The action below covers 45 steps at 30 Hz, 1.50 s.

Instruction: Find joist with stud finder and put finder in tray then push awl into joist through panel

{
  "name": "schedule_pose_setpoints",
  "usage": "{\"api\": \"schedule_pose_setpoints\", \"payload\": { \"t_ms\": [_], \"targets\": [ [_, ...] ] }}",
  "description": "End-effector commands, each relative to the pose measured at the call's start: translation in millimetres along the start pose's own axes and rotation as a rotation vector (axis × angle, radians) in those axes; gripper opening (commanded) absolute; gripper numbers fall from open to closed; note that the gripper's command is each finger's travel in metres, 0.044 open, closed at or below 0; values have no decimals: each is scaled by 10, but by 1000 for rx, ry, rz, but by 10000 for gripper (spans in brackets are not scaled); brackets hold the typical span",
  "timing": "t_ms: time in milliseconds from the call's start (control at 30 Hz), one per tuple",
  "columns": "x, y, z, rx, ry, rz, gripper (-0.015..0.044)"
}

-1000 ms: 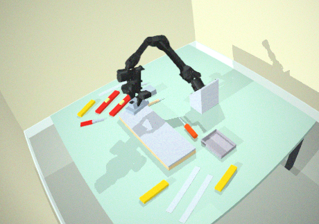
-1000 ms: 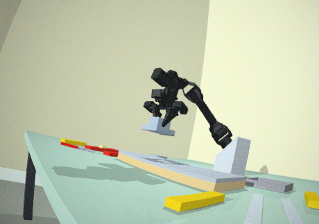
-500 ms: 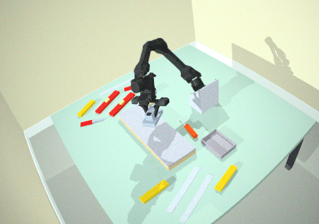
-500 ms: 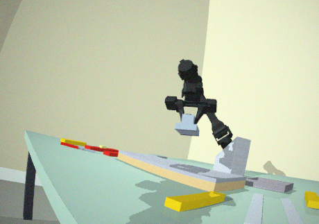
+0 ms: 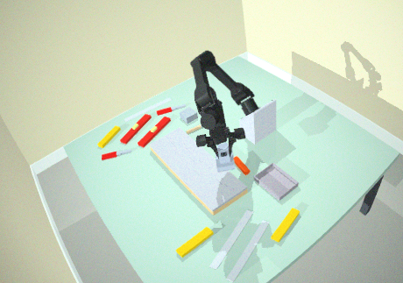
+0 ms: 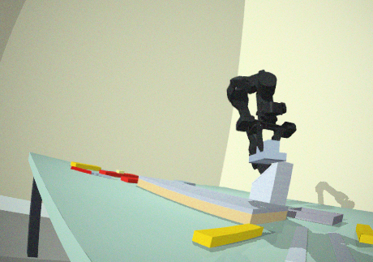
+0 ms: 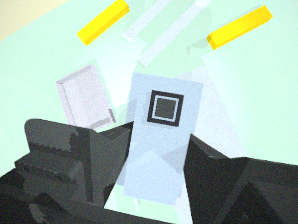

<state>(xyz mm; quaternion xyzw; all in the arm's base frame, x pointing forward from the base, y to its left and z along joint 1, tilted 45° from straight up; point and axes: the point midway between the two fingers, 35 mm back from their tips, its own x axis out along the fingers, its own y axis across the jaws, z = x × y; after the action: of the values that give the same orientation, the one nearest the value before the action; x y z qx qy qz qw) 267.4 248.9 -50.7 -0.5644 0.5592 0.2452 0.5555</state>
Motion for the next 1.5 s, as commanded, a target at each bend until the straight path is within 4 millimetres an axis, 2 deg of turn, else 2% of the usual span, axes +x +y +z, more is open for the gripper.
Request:
{"api": "schedule_pose_setpoints", "payload": {
  "t_ms": [0,333,667,900,1467],
  "targets": [
    [62,329,145,-88,-7,27,0],
    [346,1231,237,-318,35,89,0],
    [668,2056,87,-533,98,135,0],
    [737,2104,57,-547,103,138,0],
    [1181,2075,-89,-547,103,136,0]
  ]
}}
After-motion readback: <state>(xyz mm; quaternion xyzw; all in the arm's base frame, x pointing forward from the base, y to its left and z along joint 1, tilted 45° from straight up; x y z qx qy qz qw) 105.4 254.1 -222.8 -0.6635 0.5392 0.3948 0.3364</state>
